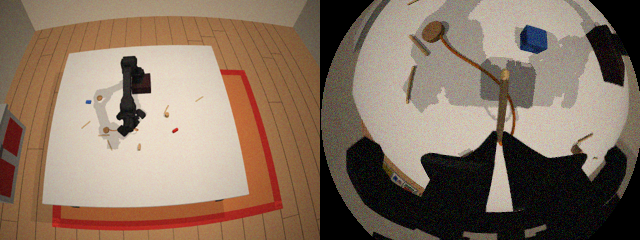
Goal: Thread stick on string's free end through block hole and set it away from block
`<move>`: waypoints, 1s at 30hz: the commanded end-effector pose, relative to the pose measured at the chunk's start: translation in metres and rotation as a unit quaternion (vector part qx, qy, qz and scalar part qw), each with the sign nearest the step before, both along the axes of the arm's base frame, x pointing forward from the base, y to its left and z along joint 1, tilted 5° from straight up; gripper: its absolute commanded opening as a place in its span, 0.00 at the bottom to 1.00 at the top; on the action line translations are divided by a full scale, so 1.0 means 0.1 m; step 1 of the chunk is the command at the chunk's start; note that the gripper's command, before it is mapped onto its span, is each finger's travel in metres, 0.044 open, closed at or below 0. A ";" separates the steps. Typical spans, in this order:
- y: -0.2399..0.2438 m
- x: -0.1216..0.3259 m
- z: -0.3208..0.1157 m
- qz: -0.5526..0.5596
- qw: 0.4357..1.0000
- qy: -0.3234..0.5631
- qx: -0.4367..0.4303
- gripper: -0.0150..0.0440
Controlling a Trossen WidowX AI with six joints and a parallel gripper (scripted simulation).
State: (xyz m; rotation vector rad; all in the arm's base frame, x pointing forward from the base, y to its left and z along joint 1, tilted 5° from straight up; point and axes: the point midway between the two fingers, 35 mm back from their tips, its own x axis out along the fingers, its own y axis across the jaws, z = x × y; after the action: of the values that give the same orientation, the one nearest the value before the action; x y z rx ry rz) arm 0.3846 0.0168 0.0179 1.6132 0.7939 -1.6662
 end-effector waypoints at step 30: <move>0.28 0.25 -0.01 -0.009 1.000 0.000 0.000 0.25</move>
State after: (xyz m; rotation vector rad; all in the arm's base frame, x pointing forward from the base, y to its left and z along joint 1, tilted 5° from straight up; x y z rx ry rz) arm 0.4064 0.0407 0.0186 1.6270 0.7807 -1.6719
